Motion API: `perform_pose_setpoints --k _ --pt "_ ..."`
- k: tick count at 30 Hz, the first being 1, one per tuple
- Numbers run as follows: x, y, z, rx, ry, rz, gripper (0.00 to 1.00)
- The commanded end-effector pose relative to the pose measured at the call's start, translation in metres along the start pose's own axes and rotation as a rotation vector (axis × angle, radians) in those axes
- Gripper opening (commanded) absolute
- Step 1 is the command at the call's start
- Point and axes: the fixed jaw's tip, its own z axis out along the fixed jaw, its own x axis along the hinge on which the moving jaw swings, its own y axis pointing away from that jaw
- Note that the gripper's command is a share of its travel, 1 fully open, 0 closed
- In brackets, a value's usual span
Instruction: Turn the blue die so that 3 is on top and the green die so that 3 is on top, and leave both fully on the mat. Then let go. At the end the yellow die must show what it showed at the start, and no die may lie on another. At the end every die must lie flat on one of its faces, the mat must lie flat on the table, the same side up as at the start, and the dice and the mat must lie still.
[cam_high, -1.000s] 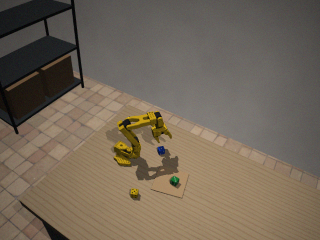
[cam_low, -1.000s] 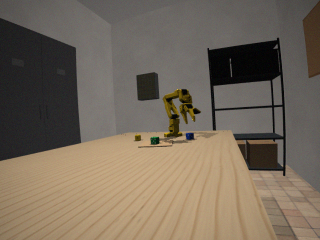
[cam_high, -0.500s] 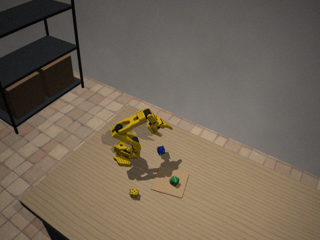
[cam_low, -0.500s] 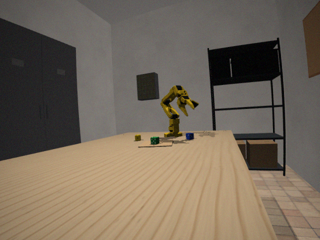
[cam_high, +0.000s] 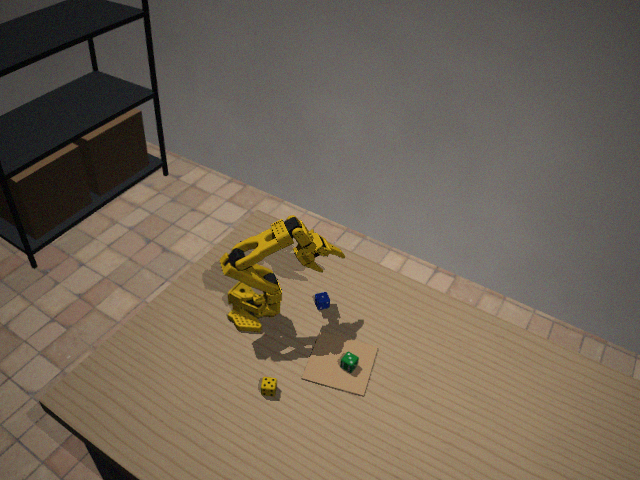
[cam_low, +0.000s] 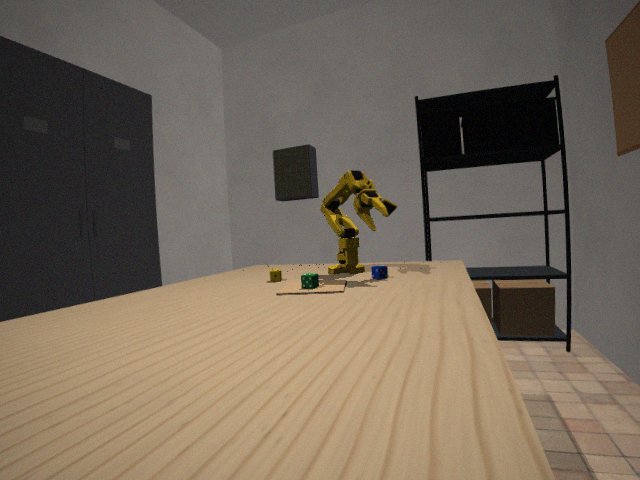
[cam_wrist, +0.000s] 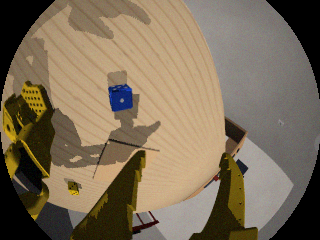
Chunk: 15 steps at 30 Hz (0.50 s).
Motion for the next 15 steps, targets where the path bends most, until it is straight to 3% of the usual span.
perform_pose_setpoints --k 1,15 --pt "-0.0018 -0.0054 -0.0056 0.033 -0.007 0.022 0.35" --pt "-0.0069 -0.0076 -0.0039 -0.014 -0.013 0.252 0.35"
